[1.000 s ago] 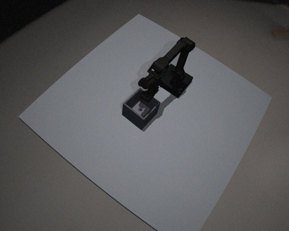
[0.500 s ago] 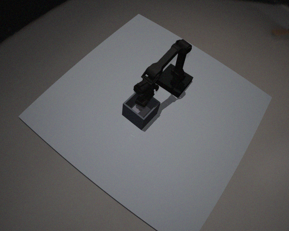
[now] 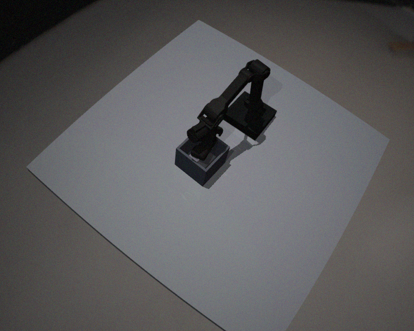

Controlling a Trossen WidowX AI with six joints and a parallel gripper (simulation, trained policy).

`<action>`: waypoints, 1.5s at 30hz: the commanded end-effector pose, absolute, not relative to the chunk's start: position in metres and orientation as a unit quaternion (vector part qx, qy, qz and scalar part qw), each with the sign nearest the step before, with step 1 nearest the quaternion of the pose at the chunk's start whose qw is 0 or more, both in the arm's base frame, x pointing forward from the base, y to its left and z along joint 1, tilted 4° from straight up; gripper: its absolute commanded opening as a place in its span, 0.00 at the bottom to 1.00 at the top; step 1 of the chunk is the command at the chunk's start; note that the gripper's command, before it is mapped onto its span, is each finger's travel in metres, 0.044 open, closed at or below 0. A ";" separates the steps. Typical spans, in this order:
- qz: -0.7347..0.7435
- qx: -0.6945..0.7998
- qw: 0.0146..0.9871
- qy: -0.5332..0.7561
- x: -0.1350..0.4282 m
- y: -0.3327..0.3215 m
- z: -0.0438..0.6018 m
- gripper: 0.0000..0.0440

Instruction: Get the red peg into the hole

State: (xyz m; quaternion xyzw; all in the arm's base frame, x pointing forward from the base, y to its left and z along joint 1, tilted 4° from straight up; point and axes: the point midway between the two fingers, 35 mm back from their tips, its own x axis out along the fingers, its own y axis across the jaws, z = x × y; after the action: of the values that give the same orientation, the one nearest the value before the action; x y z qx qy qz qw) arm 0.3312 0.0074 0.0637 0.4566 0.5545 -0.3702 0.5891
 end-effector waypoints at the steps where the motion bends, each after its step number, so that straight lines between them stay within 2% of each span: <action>1: -0.371 0.448 0.593 0.557 0.333 0.006 0.057 0.01; 7: -0.373 0.435 0.591 0.568 0.333 0.005 0.050 0.23; 8: -0.373 0.434 0.589 0.570 0.334 0.005 0.050 0.25; 17: -0.363 0.453 0.553 0.598 0.326 0.019 0.056 0.21; 28: -0.361 0.467 0.514 0.622 0.316 0.034 0.061 0.11; 39: -0.368 0.467 0.501 0.629 0.312 0.043 0.058 0.22; 42: -0.371 0.466 0.497 0.631 0.311 0.044 0.059 0.21; 45: -0.367 0.472 0.496 0.629 0.316 0.043 0.070 0.15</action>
State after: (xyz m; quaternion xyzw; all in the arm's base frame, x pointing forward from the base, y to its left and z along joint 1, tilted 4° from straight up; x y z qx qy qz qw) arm 0.3116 0.0430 0.0628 0.4648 0.6322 -0.3694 0.4978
